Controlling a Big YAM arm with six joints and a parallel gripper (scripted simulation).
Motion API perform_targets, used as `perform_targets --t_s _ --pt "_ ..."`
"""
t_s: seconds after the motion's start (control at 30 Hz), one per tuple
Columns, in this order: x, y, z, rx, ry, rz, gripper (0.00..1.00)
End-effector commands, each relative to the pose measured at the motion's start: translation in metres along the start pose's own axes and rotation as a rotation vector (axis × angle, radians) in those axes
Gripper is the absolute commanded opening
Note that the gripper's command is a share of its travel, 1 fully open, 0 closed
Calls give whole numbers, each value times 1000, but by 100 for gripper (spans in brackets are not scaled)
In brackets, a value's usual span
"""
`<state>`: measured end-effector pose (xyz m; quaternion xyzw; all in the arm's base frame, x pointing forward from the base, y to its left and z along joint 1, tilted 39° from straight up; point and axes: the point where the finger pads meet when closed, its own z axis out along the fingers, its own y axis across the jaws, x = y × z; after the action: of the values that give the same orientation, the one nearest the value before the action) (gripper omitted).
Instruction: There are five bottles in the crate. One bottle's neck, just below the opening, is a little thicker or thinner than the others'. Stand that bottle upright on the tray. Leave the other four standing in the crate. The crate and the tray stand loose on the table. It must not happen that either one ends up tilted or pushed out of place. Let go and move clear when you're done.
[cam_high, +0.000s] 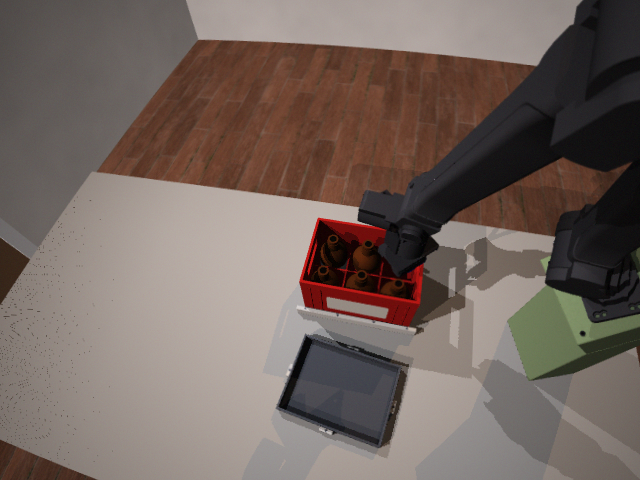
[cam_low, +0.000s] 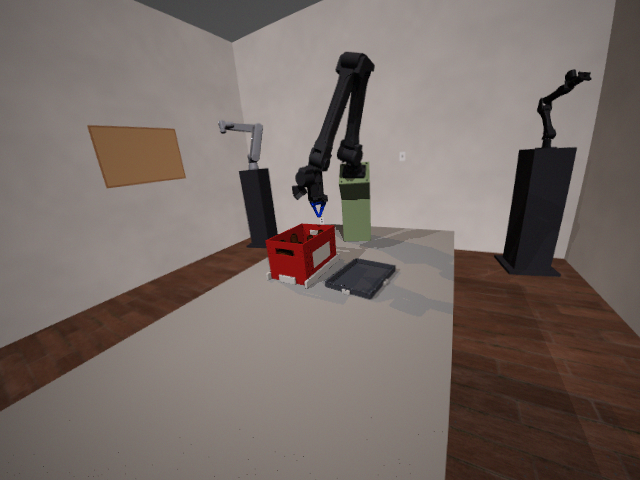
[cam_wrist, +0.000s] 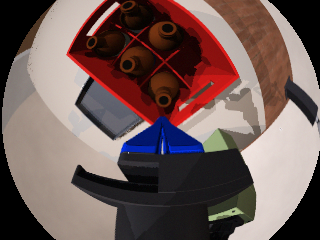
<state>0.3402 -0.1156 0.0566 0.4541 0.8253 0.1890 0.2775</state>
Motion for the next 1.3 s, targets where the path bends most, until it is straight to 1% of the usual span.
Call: perform_targets --t_s 0.0,0.4,0.43,1.27 --pt "5 -4 0 6 11 -8 0" --pt "5 -4 0 6 11 -8 0" --pt "5 -4 0 6 11 -8 61" --pt "5 -4 0 6 11 -7 61"
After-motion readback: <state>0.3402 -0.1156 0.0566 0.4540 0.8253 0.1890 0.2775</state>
